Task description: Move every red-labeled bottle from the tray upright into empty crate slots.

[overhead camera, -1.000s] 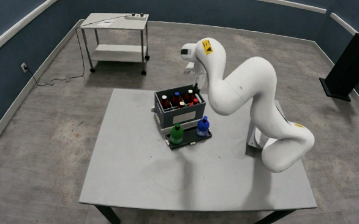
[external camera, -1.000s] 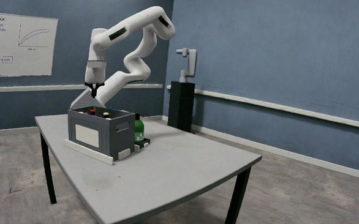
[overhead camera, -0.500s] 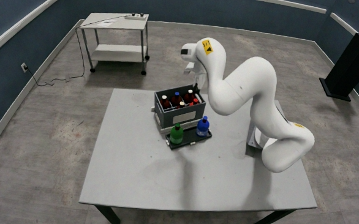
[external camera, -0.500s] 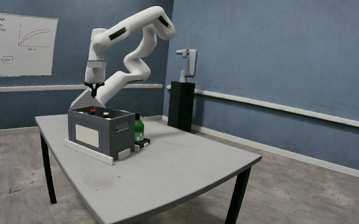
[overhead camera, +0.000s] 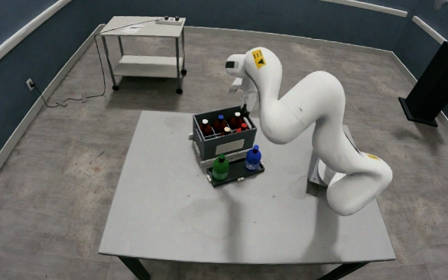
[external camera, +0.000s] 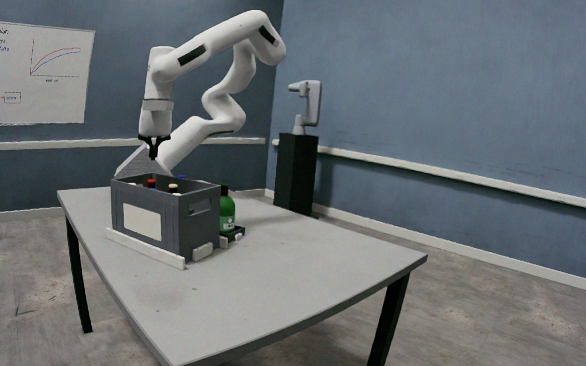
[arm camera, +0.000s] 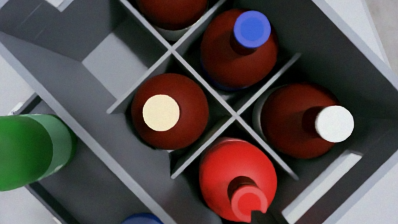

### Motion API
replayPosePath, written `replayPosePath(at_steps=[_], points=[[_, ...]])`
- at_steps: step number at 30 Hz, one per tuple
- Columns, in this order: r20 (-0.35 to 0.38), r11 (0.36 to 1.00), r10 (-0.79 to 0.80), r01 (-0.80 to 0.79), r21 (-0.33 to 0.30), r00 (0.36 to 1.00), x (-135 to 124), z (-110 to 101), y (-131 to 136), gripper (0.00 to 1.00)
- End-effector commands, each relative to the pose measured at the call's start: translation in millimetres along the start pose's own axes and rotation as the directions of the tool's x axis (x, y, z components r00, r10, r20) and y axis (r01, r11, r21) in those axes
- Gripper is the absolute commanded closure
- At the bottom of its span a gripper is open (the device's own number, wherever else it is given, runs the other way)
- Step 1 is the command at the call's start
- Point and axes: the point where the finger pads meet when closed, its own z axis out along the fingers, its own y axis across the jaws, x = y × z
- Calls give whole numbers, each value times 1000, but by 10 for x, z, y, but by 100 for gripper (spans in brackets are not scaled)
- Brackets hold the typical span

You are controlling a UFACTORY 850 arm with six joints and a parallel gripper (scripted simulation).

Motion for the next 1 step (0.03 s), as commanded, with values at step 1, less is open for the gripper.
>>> replayPosePath(at_steps=[1], points=[[-2, 1000, -1, 1, -1, 1000, 7, -10, 2, 100]])
